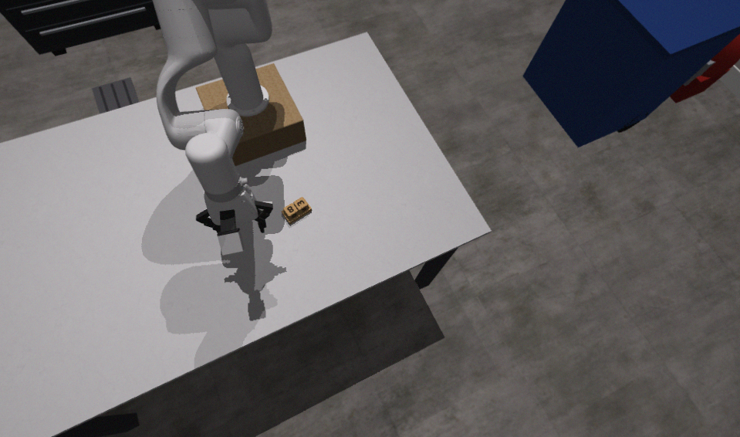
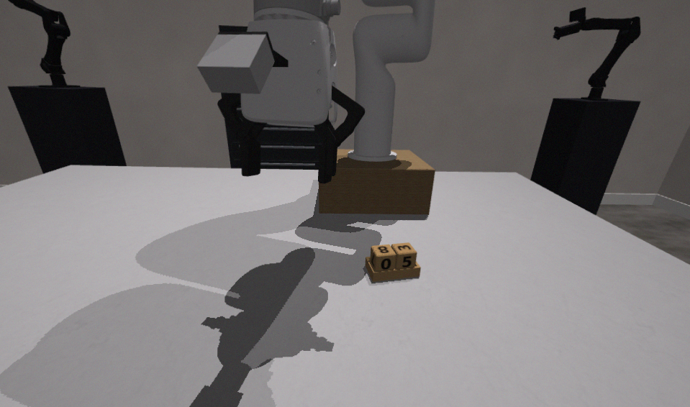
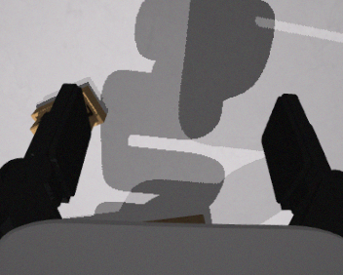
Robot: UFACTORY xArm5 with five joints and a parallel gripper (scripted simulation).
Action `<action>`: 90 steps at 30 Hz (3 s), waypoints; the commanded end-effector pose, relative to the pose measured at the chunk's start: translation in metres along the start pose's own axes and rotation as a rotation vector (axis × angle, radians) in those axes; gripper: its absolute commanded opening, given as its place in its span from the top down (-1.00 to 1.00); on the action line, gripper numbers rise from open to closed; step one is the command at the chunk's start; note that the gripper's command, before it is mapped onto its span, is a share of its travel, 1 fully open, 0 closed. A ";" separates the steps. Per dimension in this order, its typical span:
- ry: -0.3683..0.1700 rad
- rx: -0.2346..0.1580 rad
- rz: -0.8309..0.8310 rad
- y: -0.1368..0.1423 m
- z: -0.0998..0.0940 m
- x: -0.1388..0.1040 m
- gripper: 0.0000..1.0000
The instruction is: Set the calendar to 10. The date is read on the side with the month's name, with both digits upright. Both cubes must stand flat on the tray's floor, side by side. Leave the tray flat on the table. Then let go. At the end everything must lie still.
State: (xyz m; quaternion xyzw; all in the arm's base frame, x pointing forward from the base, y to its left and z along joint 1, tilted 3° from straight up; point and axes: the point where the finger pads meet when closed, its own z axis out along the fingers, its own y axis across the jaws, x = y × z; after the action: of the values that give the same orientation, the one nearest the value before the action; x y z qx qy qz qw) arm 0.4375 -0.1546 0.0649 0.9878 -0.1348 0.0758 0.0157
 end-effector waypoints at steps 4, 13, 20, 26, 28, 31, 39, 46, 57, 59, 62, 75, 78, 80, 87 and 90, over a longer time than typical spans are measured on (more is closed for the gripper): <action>-0.111 0.029 -0.241 -0.079 0.011 -0.057 -1.00; -0.209 0.043 -0.446 -0.125 0.018 -0.116 -1.00; -0.210 0.043 -0.447 -0.125 0.018 -0.117 -1.00; -0.210 0.043 -0.447 -0.125 0.018 -0.117 -1.00; -0.210 0.043 -0.448 -0.125 0.018 -0.117 -1.00; -0.210 0.044 -0.455 -0.125 0.018 -0.117 -1.00; -0.208 0.057 -0.575 -0.122 0.019 -0.118 -1.00; -0.202 0.085 -0.824 -0.116 0.019 -0.122 -1.00; -0.190 0.121 -1.156 -0.108 0.020 -0.127 -1.00; -0.183 0.136 -1.291 -0.105 0.021 -0.129 -1.00; -0.179 0.145 -1.372 -0.103 0.021 -0.130 -1.00; -0.154 0.189 -1.772 -0.094 0.022 -0.137 -1.00; -0.142 0.206 -1.926 -0.090 0.023 -0.140 -1.00; -0.135 0.214 -2.001 -0.089 0.023 -0.141 -1.00; -0.115 0.238 -2.221 -0.084 0.024 -0.145 -1.00; -0.104 0.250 -2.326 -0.082 0.024 -0.146 -1.00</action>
State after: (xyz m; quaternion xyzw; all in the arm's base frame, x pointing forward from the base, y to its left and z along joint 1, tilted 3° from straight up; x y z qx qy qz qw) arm 0.3242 -0.0370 0.0176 0.5541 0.8319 -0.0145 -0.0282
